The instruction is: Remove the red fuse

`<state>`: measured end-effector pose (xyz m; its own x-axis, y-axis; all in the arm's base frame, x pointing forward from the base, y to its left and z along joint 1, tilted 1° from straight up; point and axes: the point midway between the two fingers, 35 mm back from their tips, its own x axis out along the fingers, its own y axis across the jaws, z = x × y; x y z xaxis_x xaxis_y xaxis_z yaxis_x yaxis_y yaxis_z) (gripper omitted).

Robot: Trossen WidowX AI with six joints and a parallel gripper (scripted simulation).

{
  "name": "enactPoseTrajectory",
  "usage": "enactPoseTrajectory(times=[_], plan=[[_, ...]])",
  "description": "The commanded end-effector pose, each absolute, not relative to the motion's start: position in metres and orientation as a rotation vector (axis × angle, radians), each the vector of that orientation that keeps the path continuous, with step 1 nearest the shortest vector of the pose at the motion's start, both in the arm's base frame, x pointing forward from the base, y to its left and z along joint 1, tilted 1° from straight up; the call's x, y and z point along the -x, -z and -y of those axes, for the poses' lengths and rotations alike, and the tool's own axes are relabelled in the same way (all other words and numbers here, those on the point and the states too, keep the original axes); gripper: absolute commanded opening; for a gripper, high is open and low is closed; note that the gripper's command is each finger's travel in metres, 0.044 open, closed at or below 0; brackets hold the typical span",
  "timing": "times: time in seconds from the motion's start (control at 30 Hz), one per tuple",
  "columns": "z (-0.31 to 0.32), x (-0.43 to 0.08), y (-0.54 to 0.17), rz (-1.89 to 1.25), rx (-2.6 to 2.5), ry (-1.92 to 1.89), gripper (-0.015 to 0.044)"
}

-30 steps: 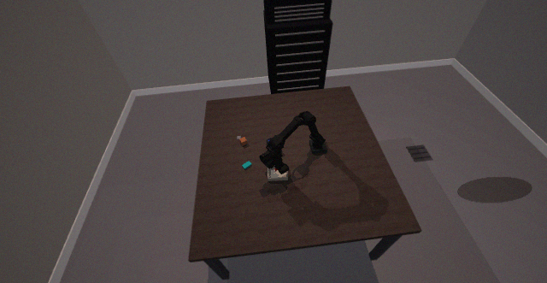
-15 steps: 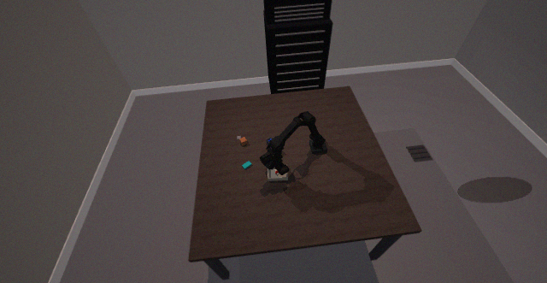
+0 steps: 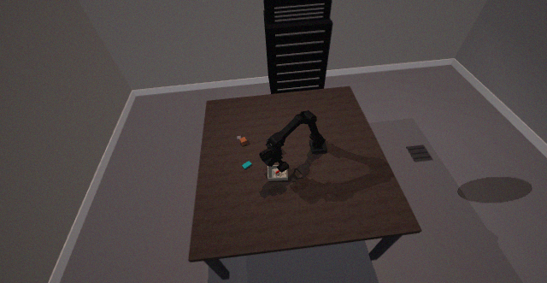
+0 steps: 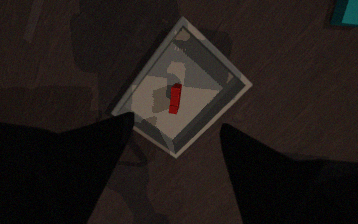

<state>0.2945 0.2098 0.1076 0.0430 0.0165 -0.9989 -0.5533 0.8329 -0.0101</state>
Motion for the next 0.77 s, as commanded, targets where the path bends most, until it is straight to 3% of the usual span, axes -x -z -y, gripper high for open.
enactPoseTrajectory(times=[0.0, 0.73], plan=[[-0.2091, -0.2929, -0.1109, -1.487, 0.451, -0.453, 0.033], [-0.2091, -0.2933, -0.1103, -1.481, 0.456, -0.458, 0.033]])
